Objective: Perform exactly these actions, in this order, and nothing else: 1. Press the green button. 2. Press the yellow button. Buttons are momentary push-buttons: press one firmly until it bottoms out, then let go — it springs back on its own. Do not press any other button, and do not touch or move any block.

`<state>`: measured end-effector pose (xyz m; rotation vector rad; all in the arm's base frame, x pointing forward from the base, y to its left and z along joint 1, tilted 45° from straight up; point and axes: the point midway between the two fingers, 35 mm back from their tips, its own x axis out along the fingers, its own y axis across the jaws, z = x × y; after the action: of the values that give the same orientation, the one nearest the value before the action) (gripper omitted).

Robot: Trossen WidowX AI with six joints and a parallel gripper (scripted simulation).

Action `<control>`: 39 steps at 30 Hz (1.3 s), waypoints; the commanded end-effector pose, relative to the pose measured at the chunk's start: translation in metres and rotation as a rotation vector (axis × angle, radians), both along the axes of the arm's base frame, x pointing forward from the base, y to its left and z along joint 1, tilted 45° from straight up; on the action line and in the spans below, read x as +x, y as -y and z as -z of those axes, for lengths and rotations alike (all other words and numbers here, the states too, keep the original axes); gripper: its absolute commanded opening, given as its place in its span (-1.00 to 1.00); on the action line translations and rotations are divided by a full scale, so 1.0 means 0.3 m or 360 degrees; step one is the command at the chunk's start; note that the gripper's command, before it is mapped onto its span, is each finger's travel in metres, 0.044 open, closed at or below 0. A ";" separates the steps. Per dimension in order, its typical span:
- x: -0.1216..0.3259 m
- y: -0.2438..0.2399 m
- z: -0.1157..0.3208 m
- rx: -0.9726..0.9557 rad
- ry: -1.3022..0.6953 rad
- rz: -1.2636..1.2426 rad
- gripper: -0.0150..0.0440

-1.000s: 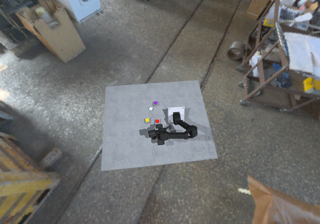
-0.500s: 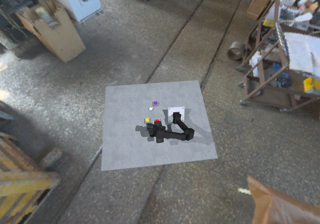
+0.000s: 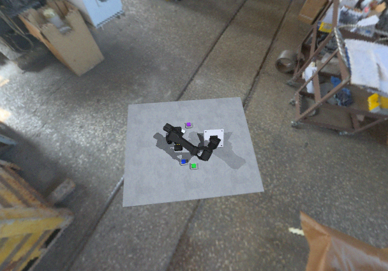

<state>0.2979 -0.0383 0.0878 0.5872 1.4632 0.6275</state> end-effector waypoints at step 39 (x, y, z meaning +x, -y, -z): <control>0.012 -0.213 0.249 0.0003 0.0015 -0.0026 -0.42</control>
<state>0.3030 0.0232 0.0148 0.5629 1.4526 0.6405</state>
